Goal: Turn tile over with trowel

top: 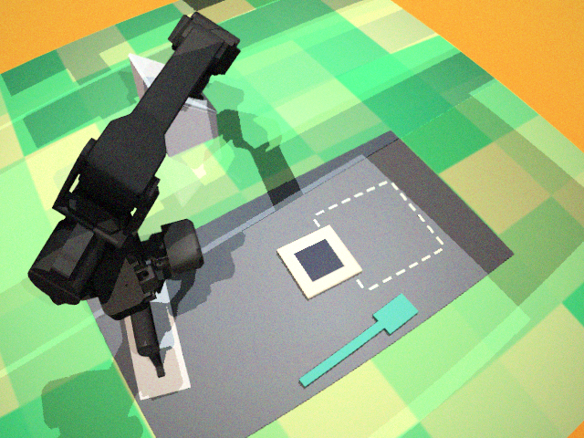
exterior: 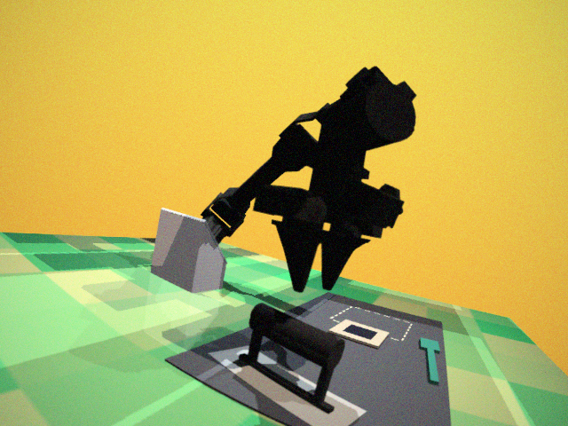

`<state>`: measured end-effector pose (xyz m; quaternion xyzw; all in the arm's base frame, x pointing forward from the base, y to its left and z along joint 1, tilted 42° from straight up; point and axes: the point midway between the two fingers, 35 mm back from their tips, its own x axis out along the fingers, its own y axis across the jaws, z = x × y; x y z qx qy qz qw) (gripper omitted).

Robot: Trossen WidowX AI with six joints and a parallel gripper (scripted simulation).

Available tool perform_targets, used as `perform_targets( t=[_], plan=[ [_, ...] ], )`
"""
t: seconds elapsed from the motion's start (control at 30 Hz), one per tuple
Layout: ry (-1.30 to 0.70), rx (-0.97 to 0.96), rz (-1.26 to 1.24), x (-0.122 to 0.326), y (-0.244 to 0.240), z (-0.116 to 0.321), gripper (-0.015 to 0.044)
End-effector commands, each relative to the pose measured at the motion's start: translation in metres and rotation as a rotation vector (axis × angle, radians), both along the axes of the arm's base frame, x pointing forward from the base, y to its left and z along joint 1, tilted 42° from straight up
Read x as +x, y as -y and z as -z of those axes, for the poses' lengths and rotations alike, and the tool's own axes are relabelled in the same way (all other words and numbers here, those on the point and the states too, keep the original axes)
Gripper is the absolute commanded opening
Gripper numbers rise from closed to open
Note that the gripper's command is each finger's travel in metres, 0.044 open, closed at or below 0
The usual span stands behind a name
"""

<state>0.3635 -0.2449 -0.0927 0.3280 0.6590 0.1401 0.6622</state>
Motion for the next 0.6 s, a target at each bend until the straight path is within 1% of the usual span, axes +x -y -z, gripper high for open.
perform_targets(
  t=[0.0, 0.57],
  plan=[
    [-0.052, 0.044, 0.032, -0.012, -0.001, 0.027, 0.0270],
    [-0.042, 0.042, 0.014, -0.008, -0.015, 0.045, 0.0270]
  ],
)
